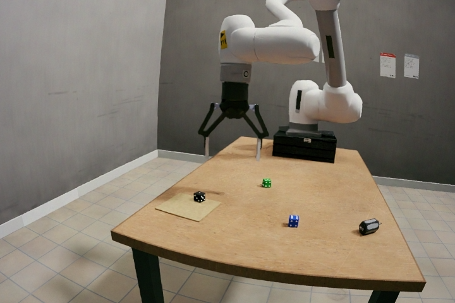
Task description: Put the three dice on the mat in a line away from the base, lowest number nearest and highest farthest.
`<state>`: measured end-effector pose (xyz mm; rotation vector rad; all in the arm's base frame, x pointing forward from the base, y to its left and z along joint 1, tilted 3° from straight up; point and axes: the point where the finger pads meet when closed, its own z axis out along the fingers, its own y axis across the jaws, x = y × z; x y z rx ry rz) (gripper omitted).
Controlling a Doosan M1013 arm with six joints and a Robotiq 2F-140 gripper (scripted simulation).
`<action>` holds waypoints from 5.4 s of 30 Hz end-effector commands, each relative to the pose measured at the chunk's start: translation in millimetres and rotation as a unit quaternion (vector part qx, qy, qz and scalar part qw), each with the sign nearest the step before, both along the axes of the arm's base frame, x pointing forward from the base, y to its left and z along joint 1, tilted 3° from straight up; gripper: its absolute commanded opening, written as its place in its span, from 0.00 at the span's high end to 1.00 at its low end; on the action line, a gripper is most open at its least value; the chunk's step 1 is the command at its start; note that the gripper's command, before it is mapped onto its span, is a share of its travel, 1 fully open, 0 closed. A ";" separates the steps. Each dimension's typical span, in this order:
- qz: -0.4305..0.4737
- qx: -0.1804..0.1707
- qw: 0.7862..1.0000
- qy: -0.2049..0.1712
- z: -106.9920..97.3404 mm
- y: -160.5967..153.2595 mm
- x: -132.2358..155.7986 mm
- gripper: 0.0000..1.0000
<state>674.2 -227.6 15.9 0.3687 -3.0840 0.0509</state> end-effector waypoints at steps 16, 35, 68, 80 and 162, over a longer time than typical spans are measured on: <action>-0.319 -0.016 0.947 -0.014 -3.2 47.4 -55.3 0.00; -0.588 -0.024 0.808 -0.025 -9.4 88.6 -113.3 0.00; -0.641 -0.025 0.766 -0.028 -11.1 97.2 -126.9 0.68; -0.641 -0.025 0.766 -0.028 -11.1 97.2 -126.9 0.68; -0.641 -0.025 0.766 -0.028 -63.1 95.1 -128.5 0.68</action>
